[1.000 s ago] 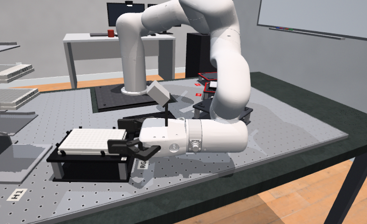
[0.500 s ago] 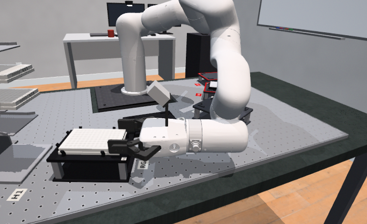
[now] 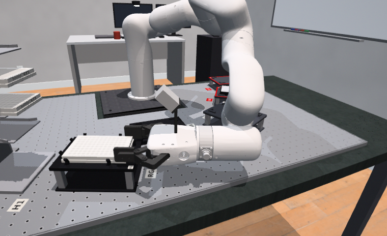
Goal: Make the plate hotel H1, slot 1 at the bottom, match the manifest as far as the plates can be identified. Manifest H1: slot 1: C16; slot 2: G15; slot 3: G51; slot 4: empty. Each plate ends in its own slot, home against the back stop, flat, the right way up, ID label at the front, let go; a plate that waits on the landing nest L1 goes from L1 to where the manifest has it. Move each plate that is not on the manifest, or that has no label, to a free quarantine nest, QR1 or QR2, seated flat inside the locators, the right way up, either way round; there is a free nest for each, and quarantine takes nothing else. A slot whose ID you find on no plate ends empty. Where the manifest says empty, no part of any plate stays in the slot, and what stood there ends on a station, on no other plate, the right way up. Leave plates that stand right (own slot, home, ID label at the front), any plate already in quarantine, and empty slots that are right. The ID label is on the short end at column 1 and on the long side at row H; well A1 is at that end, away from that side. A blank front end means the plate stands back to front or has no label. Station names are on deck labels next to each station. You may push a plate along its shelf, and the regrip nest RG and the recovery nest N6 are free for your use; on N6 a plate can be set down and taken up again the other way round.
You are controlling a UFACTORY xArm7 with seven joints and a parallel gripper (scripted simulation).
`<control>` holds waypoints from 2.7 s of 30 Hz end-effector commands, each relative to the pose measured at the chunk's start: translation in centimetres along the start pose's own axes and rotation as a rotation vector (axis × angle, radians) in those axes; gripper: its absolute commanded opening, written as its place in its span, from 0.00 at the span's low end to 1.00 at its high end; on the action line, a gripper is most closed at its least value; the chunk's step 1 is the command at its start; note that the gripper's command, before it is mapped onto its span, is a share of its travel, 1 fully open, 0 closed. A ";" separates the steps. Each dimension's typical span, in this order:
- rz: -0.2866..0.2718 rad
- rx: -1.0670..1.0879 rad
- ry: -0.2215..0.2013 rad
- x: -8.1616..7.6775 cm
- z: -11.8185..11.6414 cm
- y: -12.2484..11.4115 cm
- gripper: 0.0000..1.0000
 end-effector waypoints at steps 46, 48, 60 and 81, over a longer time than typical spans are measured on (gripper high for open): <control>-0.001 0.004 0.000 0.0 -0.3 1.6 0.00; -0.001 0.004 0.000 0.0 -0.3 1.8 0.00; -0.001 0.004 0.000 0.0 -0.4 2.4 0.00; -0.001 0.004 0.000 0.0 -0.7 4.5 0.00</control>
Point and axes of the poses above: the point where the finger pads meet when closed, its own x axis out along the fingers, its own z axis across the jaws, y = z × x, the point moved 9 cm from there along -x, back along the fingers, and after that the axes turned 8 degrees about x, right-handed, at the moved point
